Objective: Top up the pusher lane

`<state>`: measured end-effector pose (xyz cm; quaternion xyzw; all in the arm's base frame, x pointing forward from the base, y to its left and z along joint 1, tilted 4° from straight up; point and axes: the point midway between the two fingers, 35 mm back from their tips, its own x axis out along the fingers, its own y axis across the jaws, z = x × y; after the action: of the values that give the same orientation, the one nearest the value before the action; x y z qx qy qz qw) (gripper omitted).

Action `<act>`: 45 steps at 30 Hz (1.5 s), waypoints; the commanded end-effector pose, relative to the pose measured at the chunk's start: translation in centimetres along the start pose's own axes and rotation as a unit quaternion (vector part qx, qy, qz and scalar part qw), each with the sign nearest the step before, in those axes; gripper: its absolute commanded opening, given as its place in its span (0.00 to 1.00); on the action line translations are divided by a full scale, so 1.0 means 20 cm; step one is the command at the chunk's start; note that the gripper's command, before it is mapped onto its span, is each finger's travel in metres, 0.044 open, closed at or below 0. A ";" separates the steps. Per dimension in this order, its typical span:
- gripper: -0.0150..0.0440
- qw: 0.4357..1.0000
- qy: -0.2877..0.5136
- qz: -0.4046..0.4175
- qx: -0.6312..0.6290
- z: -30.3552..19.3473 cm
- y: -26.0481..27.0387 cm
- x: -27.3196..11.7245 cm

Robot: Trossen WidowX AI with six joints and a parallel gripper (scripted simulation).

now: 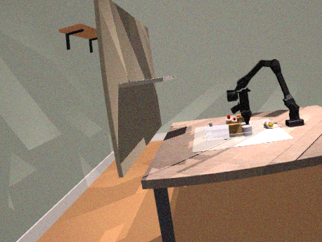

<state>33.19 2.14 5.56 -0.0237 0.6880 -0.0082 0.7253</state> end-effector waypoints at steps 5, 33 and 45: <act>0.25 1.000 -0.008 -0.002 -0.001 0.01 0.00 0.00; 0.25 1.000 -0.008 -0.002 -0.001 -0.01 0.00 0.00; 0.25 1.000 -0.007 -0.002 -0.001 -0.04 0.00 0.00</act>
<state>32.47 2.11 5.43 -0.0250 0.6846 -0.0080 0.7285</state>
